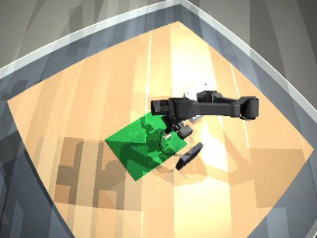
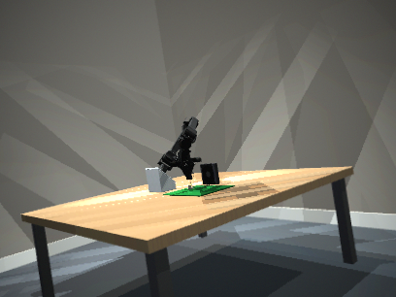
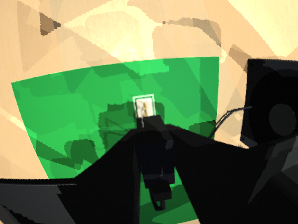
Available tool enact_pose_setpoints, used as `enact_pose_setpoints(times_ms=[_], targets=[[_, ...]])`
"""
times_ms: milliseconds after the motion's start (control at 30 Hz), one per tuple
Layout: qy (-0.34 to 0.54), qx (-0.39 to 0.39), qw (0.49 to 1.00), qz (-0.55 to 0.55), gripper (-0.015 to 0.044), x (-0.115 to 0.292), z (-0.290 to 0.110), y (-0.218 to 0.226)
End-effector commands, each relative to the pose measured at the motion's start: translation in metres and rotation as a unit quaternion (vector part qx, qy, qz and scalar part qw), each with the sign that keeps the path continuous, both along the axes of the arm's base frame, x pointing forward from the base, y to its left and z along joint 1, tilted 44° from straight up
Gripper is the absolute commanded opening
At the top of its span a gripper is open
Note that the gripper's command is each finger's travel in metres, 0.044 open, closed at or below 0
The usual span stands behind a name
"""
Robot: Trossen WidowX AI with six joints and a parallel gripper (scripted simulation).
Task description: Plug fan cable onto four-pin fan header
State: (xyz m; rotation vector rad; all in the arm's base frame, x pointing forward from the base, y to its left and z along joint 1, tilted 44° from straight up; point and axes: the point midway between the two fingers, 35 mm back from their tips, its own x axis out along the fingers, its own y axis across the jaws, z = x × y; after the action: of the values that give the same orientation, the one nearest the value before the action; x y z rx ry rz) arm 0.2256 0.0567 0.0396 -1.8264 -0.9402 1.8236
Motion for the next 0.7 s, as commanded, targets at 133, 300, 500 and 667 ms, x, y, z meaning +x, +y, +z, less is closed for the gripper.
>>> enact_pose_setpoints(times_ms=[133,300,500,667], targets=[[0.002,-0.001,1.0,0.003,0.0,-0.004,-0.003,0.002],[0.002,-0.001,1.0,0.003,0.0,-0.006,-0.017,0.015],[0.002,-0.001,1.0,0.003,0.0,-0.006,-0.017,0.015],[0.002,-0.001,1.0,0.003,0.0,-0.006,-0.017,0.015]])
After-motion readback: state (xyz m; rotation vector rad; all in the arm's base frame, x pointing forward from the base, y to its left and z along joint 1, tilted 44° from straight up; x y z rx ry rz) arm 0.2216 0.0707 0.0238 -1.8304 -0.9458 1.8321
